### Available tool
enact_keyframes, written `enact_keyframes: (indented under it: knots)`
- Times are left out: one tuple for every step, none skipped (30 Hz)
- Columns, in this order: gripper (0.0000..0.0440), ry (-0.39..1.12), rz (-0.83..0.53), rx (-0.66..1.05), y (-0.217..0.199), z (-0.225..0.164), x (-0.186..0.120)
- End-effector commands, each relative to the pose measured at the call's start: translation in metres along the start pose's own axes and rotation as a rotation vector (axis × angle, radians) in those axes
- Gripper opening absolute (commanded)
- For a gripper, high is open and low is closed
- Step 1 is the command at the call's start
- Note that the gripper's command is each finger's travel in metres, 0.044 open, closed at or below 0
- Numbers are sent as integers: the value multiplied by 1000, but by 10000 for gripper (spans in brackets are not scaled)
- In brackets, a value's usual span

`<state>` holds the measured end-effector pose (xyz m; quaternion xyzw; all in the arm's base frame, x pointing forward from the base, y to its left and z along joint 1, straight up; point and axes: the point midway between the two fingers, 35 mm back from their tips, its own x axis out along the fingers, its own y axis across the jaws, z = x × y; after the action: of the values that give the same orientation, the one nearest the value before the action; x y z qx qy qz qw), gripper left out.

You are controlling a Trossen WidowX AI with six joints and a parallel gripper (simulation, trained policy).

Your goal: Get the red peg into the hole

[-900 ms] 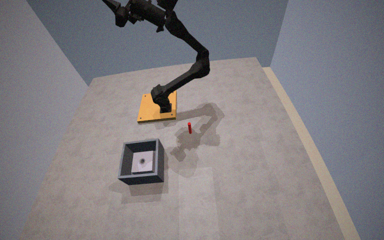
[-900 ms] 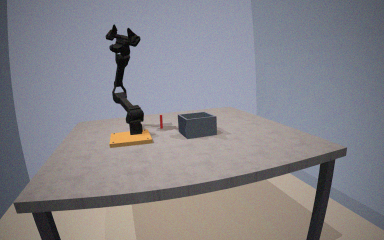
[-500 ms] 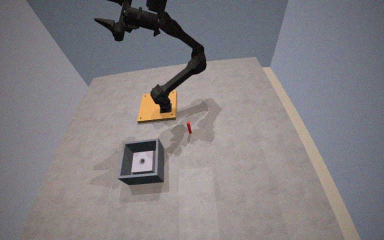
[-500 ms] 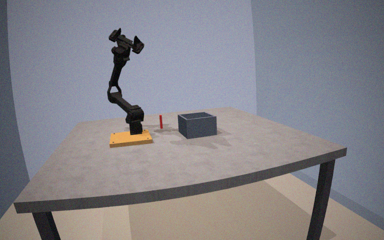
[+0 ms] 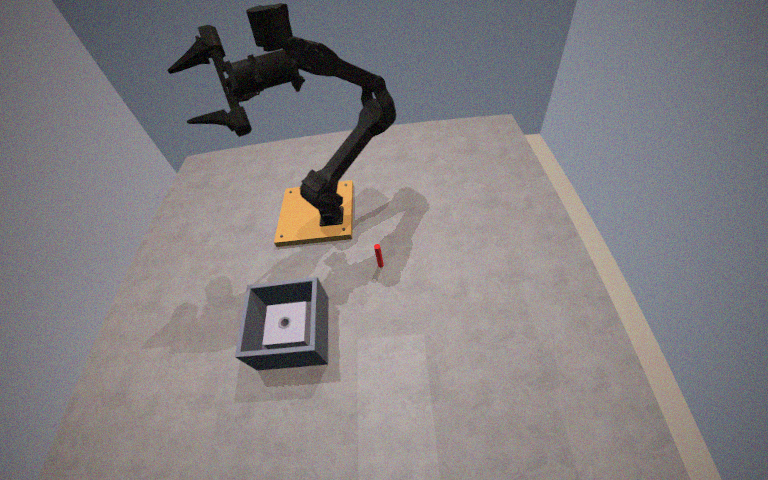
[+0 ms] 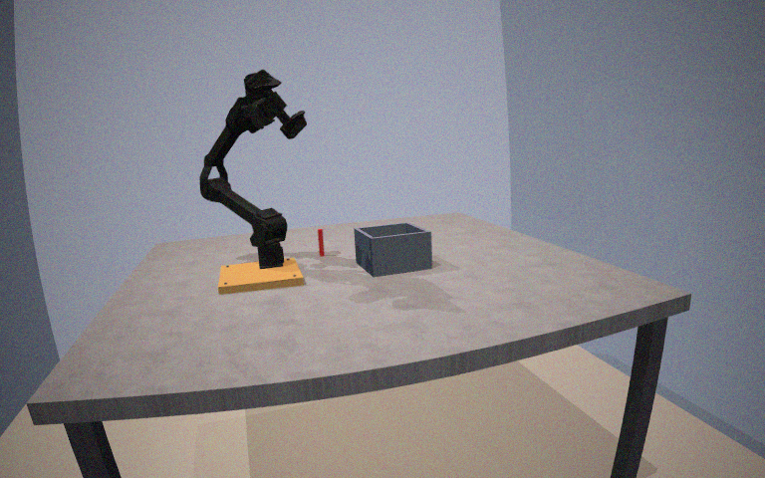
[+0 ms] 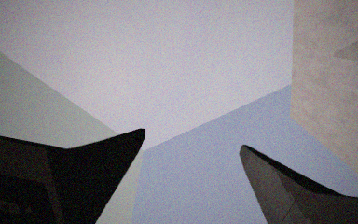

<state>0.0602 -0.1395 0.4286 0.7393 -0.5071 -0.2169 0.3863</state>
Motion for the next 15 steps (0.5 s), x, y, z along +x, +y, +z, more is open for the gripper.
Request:
enact_keyframes:
  knots:
    - [440, -8, -133, -75, -32, 4, 11]
    - [440, -5, -163, -93, -39, 4, 13]
    - [440, -1, -193, -112, -46, 4, 14]
    - [440, 2, -223, -131, -53, 4, 15]
    - [440, 7, -252, -150, -59, 4, 16]
    - [440, 12, -281, -169, -66, 4, 16]
    - [440, 18, -310, -189, -73, 4, 16]
    - [440, 24, -339, -208, -79, 4, 16]
    - [440, 31, -367, -228, -86, 3, 16]
    - [440, 38, -395, -249, -92, 3, 16]
    - [440, 46, -423, -269, -99, 3, 15]
    - [440, 55, -451, -290, -105, 3, 15]
    - [440, 63, -478, -310, -111, 2, 14]
    - [440, 73, -505, -331, -117, 2, 13]
    - [440, 83, -532, -352, -123, 1, 11]
